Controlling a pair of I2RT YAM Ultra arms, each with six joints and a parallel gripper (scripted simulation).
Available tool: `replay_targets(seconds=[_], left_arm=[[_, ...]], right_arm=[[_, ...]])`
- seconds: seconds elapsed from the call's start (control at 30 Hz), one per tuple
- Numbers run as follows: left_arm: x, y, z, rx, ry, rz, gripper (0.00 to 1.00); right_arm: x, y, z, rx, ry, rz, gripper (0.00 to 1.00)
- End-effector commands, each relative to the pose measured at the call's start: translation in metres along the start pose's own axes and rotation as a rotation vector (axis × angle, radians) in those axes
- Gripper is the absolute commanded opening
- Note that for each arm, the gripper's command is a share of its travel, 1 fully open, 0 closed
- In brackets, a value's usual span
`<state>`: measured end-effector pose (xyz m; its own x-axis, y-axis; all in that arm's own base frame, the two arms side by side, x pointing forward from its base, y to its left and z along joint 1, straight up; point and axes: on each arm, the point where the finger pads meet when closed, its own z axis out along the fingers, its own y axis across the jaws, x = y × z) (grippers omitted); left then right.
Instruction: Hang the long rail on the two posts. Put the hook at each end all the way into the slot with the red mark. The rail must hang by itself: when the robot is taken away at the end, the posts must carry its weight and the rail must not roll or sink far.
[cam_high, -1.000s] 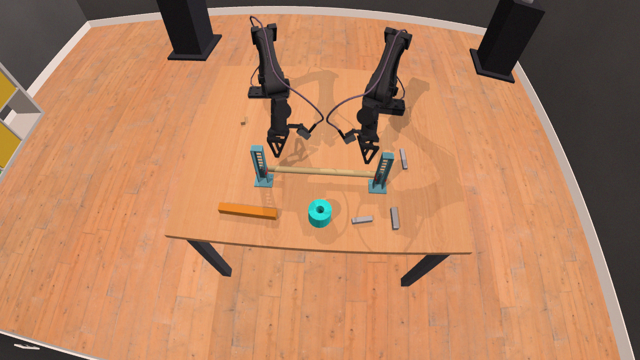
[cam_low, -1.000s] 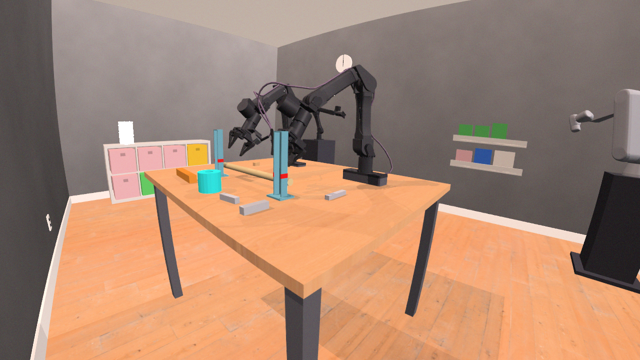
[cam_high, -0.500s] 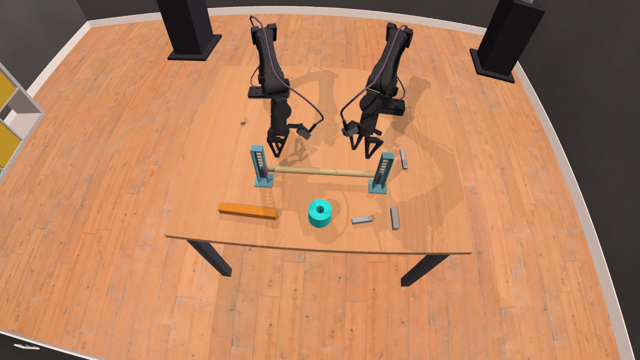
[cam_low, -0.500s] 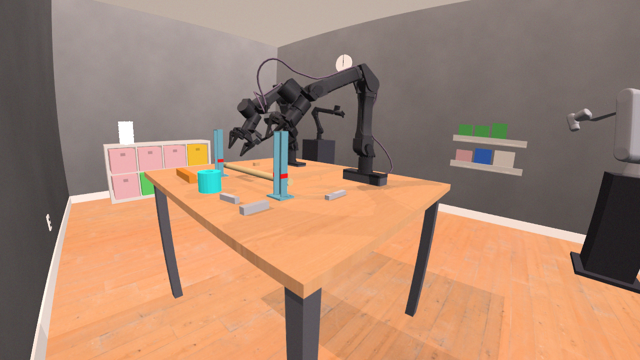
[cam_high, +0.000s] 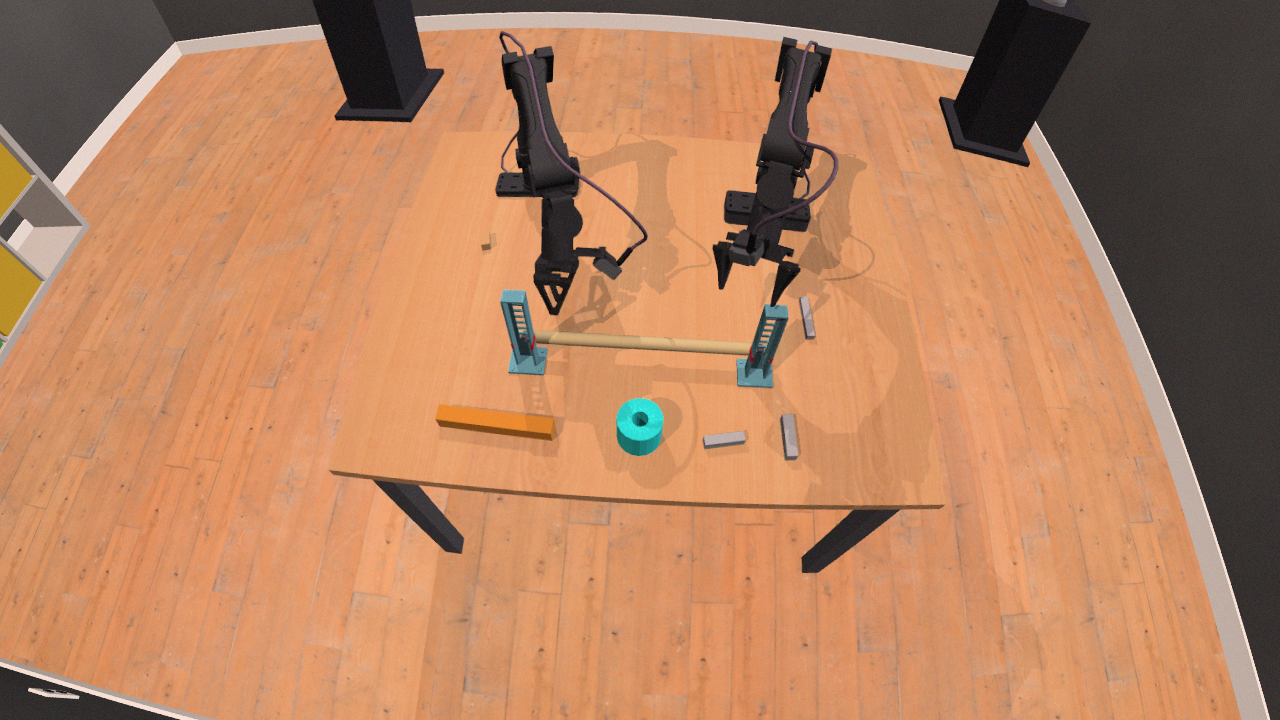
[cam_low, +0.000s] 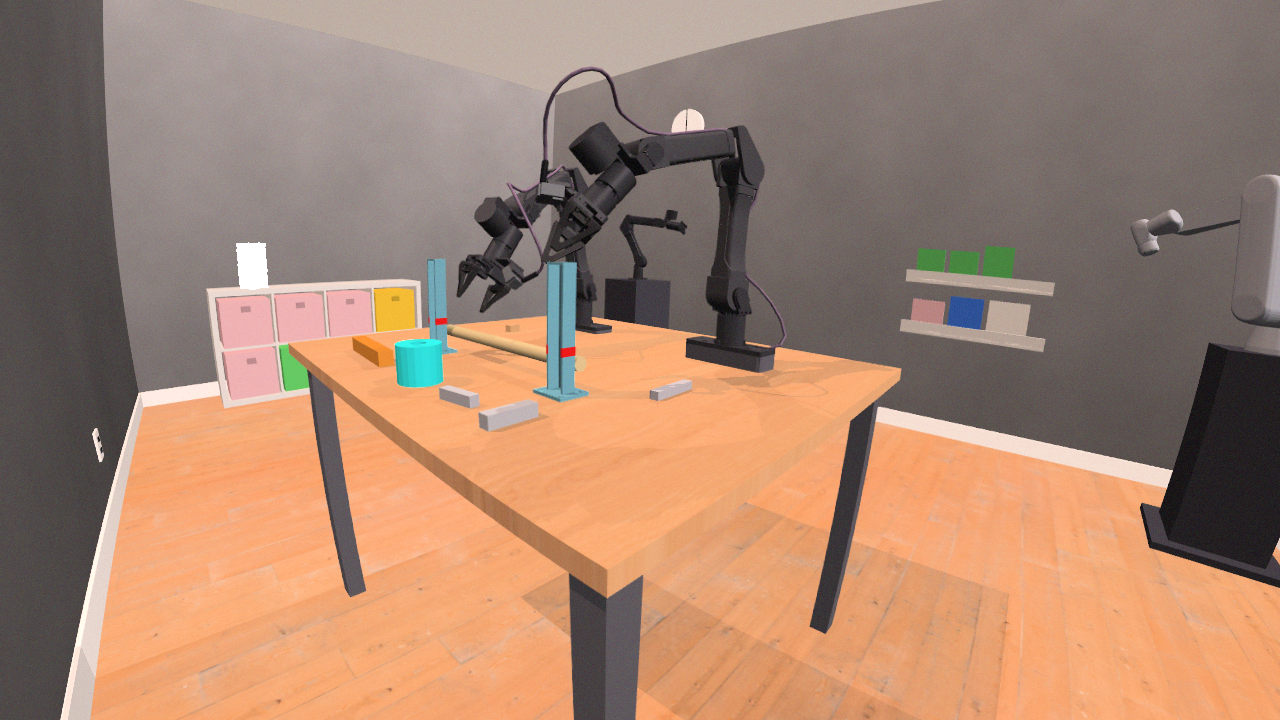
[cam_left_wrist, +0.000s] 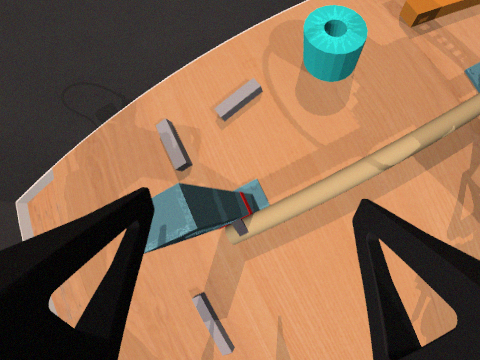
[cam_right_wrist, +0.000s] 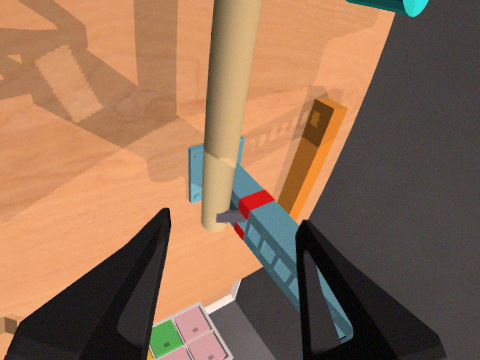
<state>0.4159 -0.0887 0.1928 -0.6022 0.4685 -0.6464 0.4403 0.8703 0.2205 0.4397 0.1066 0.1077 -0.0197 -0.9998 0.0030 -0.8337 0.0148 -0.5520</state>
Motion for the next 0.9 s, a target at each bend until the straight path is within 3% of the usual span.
replay_targets(seconds=[0.0, 0.13, 0.23, 0.87], left_arm=[[0.002, 0.018, -0.02, 0.009, 0.038, -0.237, 1.0], [0.03, 0.028, -0.016, 0.003, 0.143, -0.365, 1.0], [0.027, 0.035, -0.018, -0.002, 0.13, -0.431, 1.0], [0.024, 0.038, -0.021, -0.017, 0.111, -0.409, 1.0]], right_arm=[[-0.002, -0.006, -0.004, 0.015, -0.009, 0.012, 0.72], [-0.002, -0.006, -0.004, 0.015, -0.009, 0.012, 0.72], [-0.002, -0.006, -0.004, 0.015, -0.009, 0.012, 0.72], [-0.002, -0.006, -0.004, 0.015, -0.009, 0.012, 0.72]])
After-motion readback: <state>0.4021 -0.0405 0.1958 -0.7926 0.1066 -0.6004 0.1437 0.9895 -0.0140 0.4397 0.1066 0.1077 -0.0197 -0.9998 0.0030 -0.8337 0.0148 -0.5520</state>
